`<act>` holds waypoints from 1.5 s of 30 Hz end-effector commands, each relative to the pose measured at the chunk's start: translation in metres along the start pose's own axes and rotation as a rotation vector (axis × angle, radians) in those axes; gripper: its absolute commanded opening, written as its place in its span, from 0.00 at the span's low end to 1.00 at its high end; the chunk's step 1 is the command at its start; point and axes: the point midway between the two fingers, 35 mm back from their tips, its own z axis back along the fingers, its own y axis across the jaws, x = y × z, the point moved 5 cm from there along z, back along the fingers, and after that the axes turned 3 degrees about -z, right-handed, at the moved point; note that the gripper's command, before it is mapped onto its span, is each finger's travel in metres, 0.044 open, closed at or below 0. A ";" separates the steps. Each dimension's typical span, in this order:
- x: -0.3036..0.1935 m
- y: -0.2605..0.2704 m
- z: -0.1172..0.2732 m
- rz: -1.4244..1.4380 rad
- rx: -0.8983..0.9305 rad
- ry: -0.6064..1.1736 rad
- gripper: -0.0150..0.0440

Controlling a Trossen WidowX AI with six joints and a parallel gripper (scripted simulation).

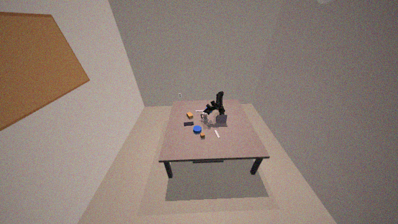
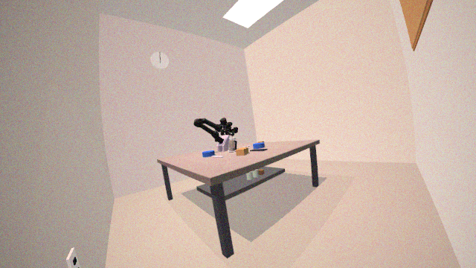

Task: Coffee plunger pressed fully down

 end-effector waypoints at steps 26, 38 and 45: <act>-0.004 0.002 -0.004 0.027 -0.007 0.015 0.45; -0.002 0.002 -0.003 0.015 -0.003 0.007 0.54; -0.002 0.002 -0.003 0.015 -0.003 0.007 0.85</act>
